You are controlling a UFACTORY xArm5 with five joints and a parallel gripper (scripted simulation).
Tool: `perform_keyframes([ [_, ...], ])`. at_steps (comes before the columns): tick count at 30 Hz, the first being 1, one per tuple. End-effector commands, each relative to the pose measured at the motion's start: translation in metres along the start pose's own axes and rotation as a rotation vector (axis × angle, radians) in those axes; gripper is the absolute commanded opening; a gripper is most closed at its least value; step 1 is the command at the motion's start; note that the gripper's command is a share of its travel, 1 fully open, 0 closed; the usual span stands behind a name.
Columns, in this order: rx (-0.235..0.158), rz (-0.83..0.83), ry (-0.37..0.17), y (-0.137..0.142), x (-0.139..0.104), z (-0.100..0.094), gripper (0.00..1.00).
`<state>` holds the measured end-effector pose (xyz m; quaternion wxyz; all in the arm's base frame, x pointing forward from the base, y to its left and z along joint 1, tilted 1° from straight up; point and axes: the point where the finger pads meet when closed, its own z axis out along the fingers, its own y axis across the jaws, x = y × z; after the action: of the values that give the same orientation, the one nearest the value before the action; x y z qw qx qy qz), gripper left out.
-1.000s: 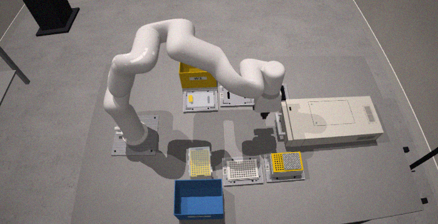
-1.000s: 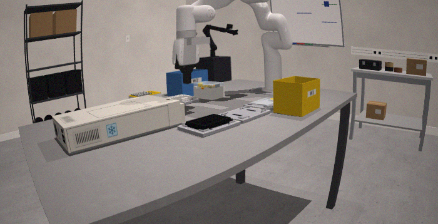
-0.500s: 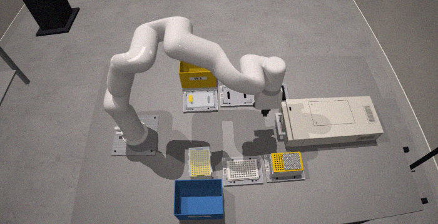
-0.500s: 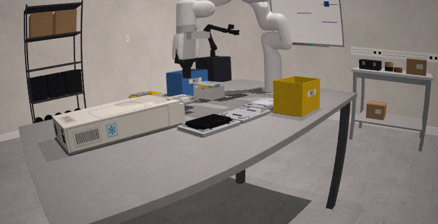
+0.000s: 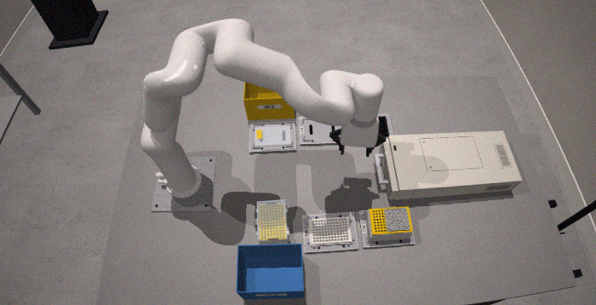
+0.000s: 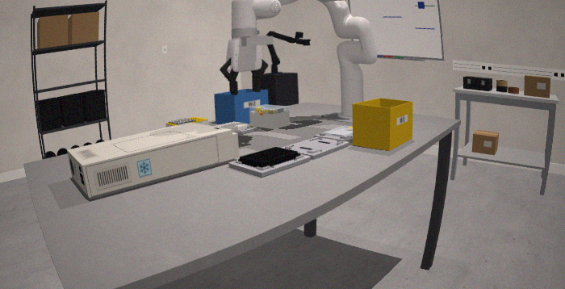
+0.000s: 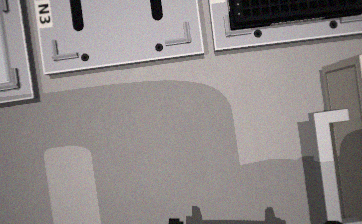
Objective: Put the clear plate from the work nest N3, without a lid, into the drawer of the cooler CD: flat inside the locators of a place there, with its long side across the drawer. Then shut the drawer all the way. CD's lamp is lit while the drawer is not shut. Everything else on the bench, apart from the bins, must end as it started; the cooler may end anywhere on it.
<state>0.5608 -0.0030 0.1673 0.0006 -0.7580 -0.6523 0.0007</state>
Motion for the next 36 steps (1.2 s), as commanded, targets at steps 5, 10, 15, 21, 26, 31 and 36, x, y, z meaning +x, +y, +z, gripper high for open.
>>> perform_keyframes([
  [5,-0.005,0.288,0.019,-0.034,-0.006,-0.026,1.00],
  [10,-0.004,0.454,0.019,-0.055,-0.010,-0.040,1.00],
  [15,-0.003,0.554,0.020,-0.067,-0.012,-0.048,1.00],
  [21,-0.001,0.754,0.020,-0.092,-0.016,-0.065,1.00],
  [26,0.001,0.921,0.020,-0.112,-0.020,-0.079,1.00],
  [31,0.002,1.021,0.020,-0.124,-0.022,-0.087,1.00],
  [36,0.004,1.188,0.020,-0.130,-0.023,-0.091,1.00],
])
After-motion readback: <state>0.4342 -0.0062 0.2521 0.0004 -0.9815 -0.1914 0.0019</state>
